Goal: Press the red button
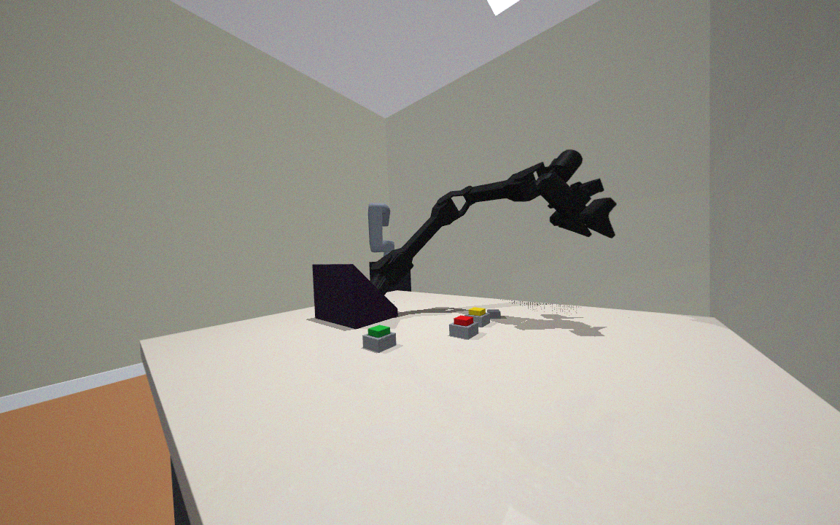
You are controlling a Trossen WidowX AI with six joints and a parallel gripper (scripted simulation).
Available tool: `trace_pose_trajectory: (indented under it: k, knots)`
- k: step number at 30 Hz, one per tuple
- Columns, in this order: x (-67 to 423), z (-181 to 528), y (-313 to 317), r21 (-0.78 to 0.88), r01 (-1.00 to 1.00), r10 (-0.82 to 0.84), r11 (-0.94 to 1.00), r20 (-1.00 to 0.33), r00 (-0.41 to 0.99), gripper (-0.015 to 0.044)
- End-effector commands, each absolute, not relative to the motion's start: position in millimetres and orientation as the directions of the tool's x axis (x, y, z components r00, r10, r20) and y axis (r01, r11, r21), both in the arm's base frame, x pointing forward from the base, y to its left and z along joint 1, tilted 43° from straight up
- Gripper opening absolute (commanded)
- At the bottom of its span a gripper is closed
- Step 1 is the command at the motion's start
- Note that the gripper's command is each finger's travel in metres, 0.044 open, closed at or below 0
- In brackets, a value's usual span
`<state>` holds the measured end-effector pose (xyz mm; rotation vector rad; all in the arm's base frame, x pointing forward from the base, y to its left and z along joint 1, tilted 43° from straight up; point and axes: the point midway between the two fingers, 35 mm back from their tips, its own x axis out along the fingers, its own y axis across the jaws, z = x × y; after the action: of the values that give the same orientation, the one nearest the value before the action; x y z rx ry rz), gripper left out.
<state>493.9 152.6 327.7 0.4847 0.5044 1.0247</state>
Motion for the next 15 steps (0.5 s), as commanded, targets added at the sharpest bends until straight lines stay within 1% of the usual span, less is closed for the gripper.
trace_pose_trajectory:
  k: [1, 4, 8, 12, 15]
  knots:
    - [496.1, 263.3, 112.5, 0.624, -0.545, 0.82, 0.56, -0.323, 0.473, 0.04]
    - [486.1, 220.9, 84.2, 0.628, -0.456, 0.77, 0.63, -0.435, 0.466, 0.04]
    - [460.0, 169.7, 49.8, 0.625, -0.347, 0.713, 0.699, -0.57, 0.409, 0.04]
    - [420.3, 126.3, 20.5, 0.621, -0.255, 0.671, 0.741, -0.678, 0.299, 0.04]
    - [383.1, 101.1, 3.0, 0.627, -0.197, 0.657, 0.754, -0.73, 0.188, 0.04]
